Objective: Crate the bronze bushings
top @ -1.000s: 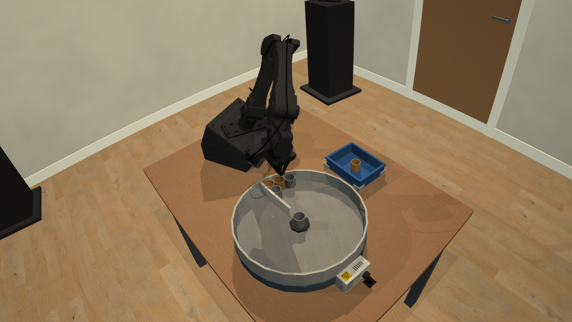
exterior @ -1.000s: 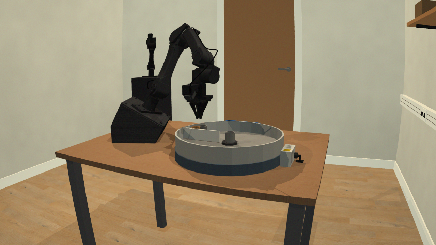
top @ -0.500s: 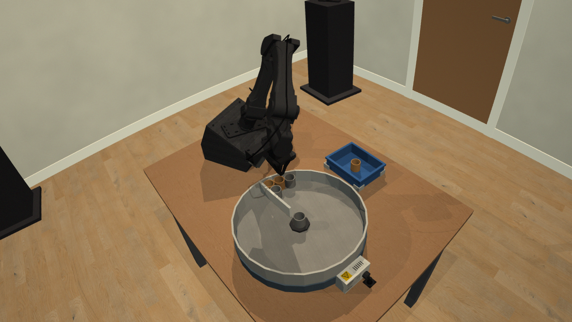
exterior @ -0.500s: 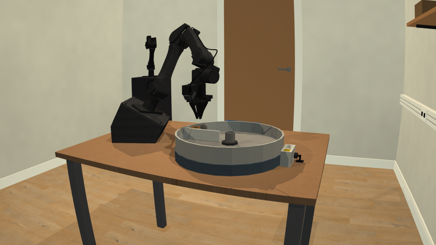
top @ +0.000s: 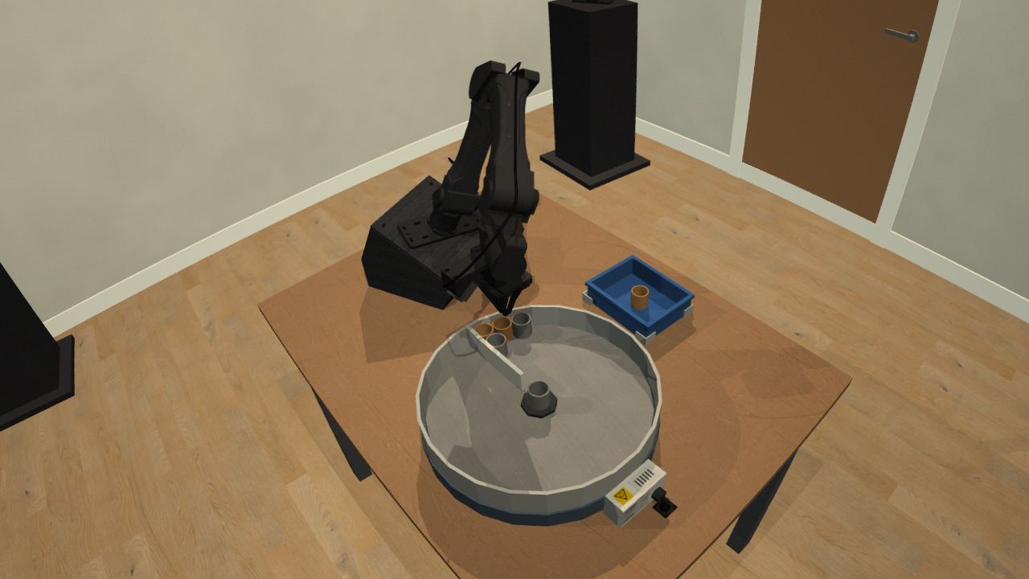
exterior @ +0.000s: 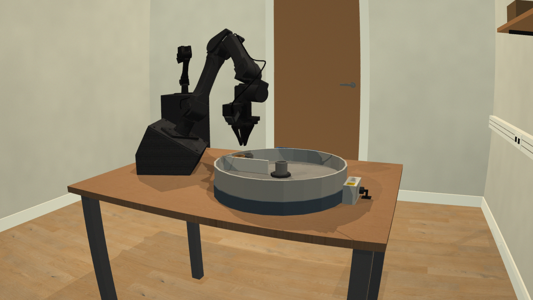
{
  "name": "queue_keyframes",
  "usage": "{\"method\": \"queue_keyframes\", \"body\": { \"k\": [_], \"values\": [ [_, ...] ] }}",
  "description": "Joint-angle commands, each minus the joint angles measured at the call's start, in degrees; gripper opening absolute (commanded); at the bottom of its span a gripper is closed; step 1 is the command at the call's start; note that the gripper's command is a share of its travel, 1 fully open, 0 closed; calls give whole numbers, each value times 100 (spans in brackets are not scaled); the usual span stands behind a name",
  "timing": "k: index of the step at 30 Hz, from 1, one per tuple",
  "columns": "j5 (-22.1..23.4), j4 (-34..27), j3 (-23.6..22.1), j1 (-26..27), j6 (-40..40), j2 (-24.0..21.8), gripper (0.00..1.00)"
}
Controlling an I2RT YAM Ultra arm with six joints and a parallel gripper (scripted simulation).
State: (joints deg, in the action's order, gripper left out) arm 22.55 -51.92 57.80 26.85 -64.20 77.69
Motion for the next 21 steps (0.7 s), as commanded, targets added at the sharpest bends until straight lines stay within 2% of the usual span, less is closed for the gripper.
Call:
{"method": "queue_keyframes", "body": {
  "k": [1,9,12,16,18,19,21],
  "values": [
    [5,25,37,33,-49,-169,13],
    [2,59,9,23,-58,-166,13],
    [-76,287,-219,-123,-136,92,13],
    [-113,628,-394,-251,-266,213,13],
    [-113,628,-394,-251,-266,213,13],
    [-117,639,-161,-145,-282,-8,13],
    [-119,643,-162,-146,-284,-7,13]
  ]
}}
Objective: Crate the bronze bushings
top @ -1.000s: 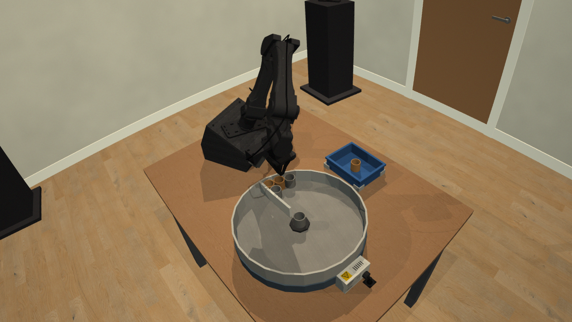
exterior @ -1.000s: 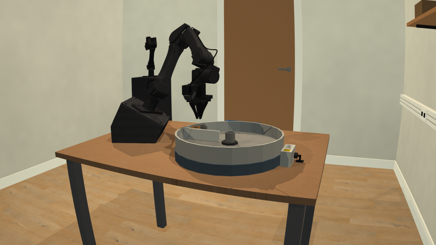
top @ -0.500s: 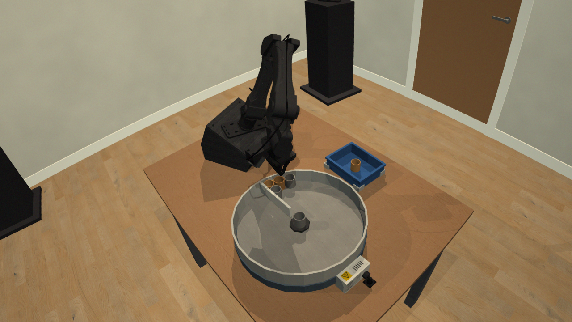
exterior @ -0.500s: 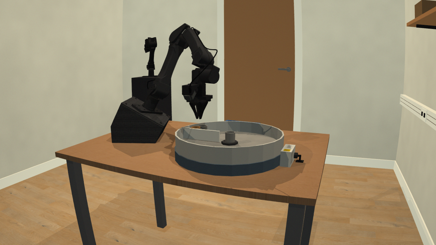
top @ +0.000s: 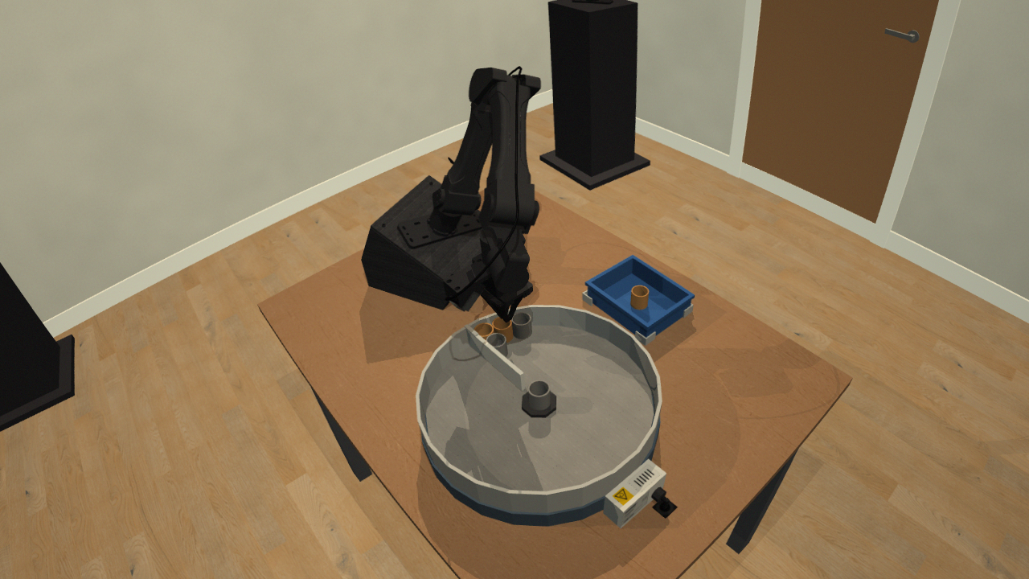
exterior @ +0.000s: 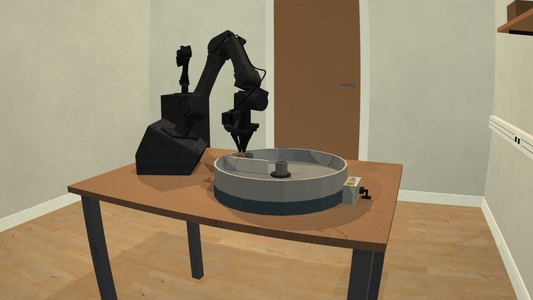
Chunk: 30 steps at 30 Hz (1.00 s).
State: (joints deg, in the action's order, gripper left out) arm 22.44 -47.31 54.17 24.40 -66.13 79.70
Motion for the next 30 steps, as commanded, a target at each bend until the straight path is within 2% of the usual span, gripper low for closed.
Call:
{"method": "queue_keyframes", "body": {
  "k": [1,4,30],
  "values": [
    [-109,188,201,98,-92,-203,13],
    [-109,196,202,100,-89,-75,13],
    [-110,173,202,99,-82,-70,13]
  ]
}}
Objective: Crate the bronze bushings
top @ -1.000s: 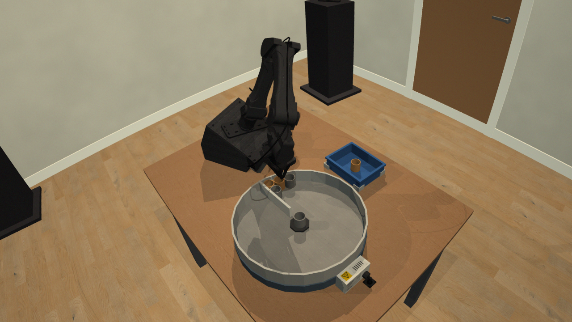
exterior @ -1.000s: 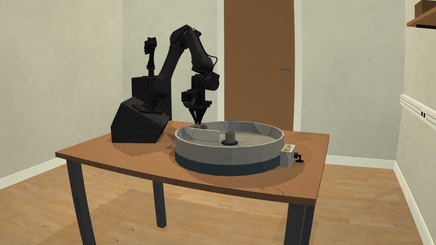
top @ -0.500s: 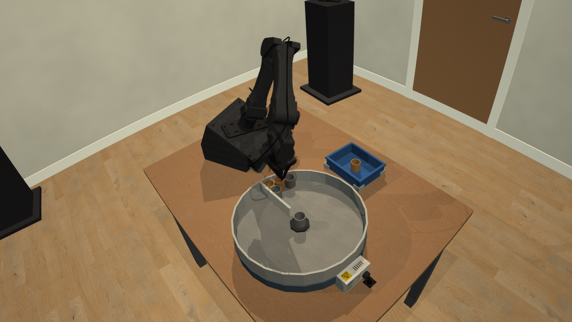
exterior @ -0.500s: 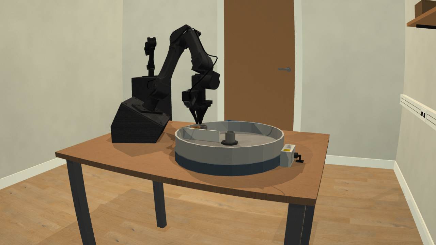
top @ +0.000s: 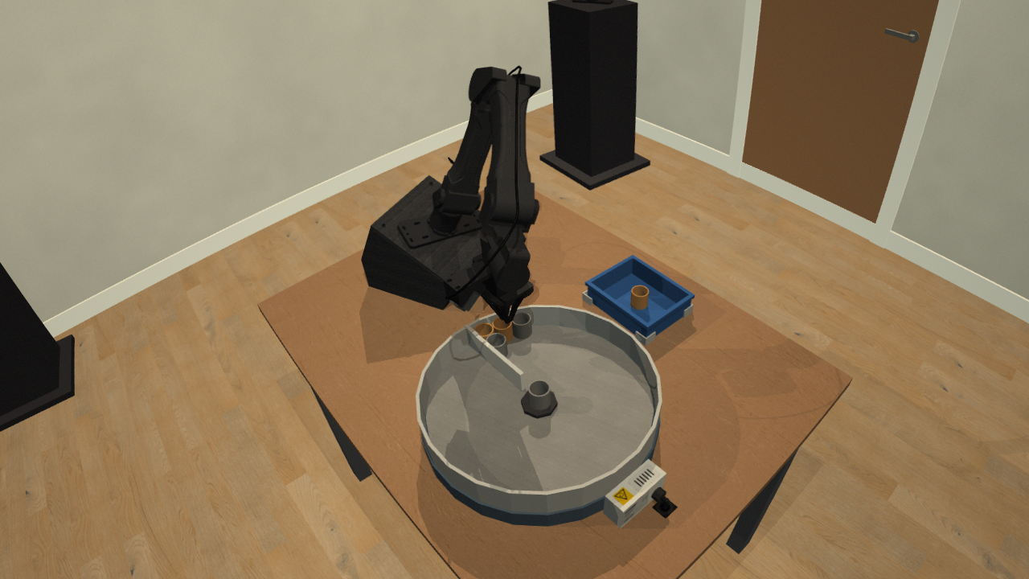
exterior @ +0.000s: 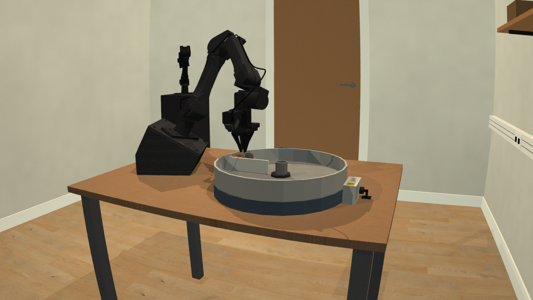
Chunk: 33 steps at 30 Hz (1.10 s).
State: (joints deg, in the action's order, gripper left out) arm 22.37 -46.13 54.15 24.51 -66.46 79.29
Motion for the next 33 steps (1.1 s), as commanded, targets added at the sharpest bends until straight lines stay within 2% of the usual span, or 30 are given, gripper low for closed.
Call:
{"method": "queue_keyframes", "body": {
  "k": [1,7,9,33],
  "values": [
    [-103,55,204,88,-50,-29,13],
    [-94,-50,257,120,58,109,13],
    [-92,-88,285,131,69,-24,13],
    [-89,-65,297,138,73,1,13]
  ]
}}
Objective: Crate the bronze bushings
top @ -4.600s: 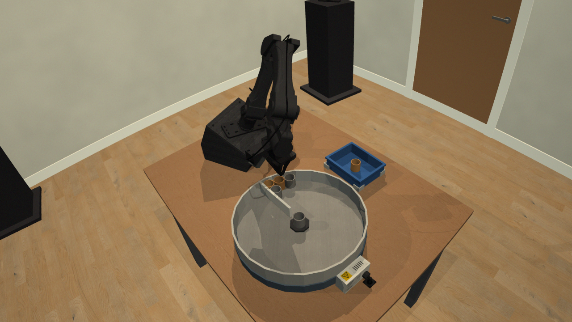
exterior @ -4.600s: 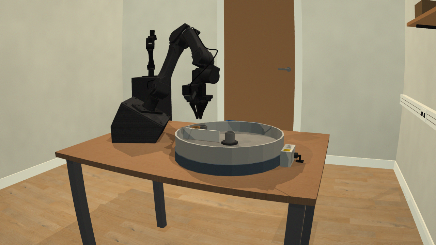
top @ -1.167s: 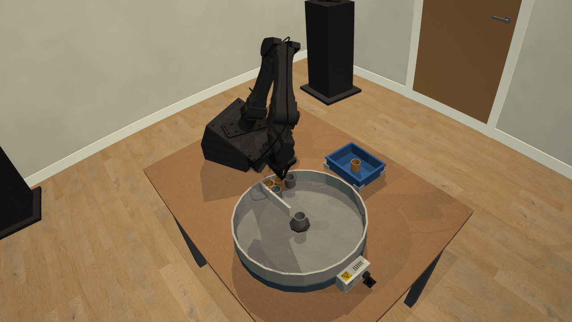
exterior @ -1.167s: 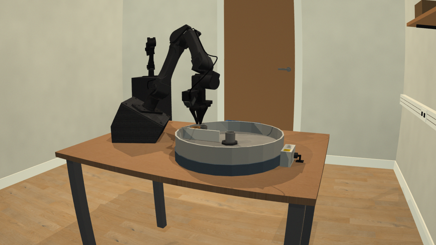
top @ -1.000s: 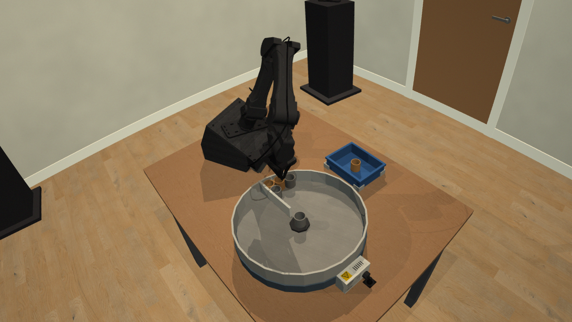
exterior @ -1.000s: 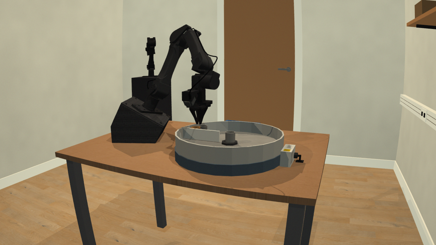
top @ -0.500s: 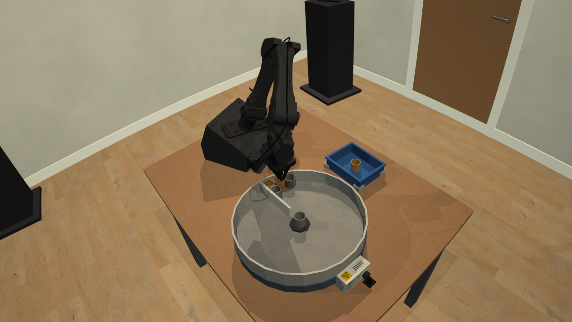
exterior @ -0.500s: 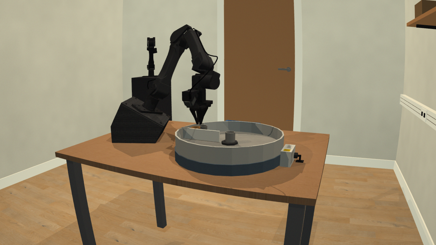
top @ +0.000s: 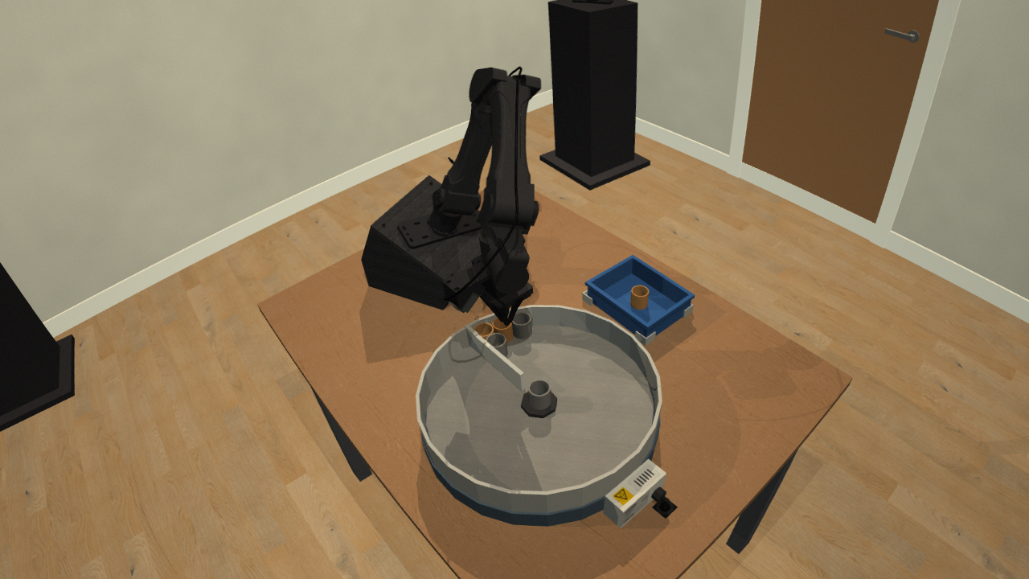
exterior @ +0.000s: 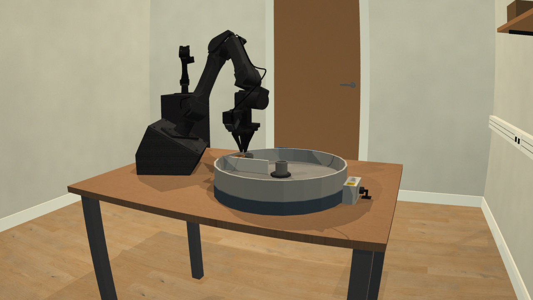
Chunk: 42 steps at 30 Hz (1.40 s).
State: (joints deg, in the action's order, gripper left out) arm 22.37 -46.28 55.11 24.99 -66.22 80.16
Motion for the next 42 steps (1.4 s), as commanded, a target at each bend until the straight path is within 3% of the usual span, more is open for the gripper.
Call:
{"method": "queue_keyframes", "body": {
  "k": [1,42],
  "values": [
    [-89,-50,201,90,49,-87,13],
    [-91,-73,187,85,38,-170,13]
  ]
}}
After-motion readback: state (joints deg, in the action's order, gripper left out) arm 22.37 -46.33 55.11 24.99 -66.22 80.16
